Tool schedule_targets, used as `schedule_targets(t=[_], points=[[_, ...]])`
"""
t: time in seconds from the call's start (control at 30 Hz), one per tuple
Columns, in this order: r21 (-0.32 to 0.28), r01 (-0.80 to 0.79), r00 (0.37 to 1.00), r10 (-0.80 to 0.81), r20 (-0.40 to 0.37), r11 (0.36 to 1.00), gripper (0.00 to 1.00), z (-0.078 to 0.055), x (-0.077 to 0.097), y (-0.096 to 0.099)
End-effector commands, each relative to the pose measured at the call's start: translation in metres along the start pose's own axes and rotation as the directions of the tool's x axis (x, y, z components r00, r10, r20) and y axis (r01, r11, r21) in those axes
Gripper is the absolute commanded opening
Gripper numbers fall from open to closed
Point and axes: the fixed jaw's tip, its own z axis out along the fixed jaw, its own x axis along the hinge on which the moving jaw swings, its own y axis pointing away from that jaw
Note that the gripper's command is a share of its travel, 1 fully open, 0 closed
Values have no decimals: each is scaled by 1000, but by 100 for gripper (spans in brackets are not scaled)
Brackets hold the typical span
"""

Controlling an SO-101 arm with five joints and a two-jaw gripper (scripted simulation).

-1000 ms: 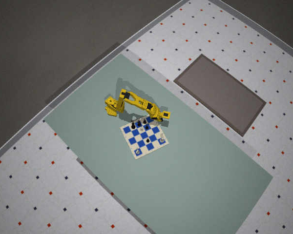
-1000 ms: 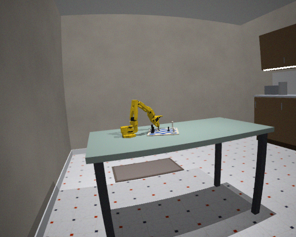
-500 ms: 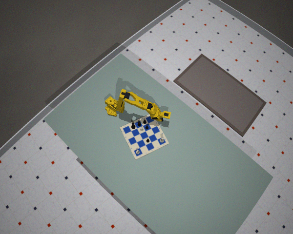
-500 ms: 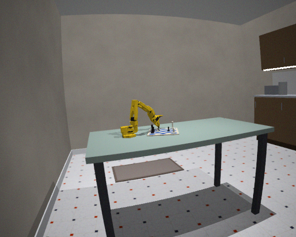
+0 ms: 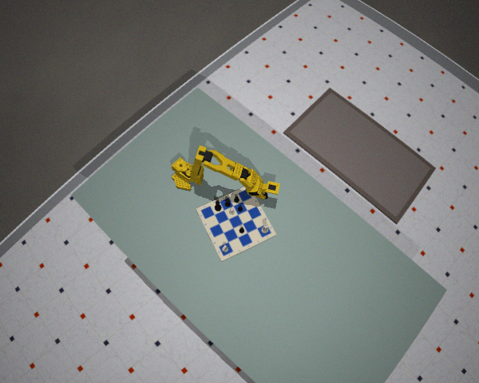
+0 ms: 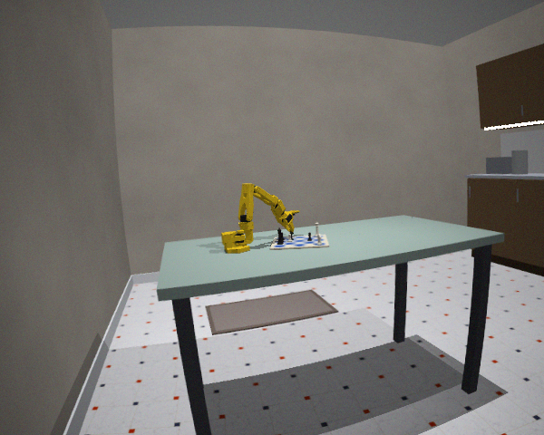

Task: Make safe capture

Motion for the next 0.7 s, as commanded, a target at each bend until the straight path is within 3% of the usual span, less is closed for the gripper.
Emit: schedule_targets(t=[0.0,0.67], points=[[3,-11,1000,11,-16,1000,0,4,5,-2],[3,-11,1000,11,-16,1000,0,10,12,-2]])
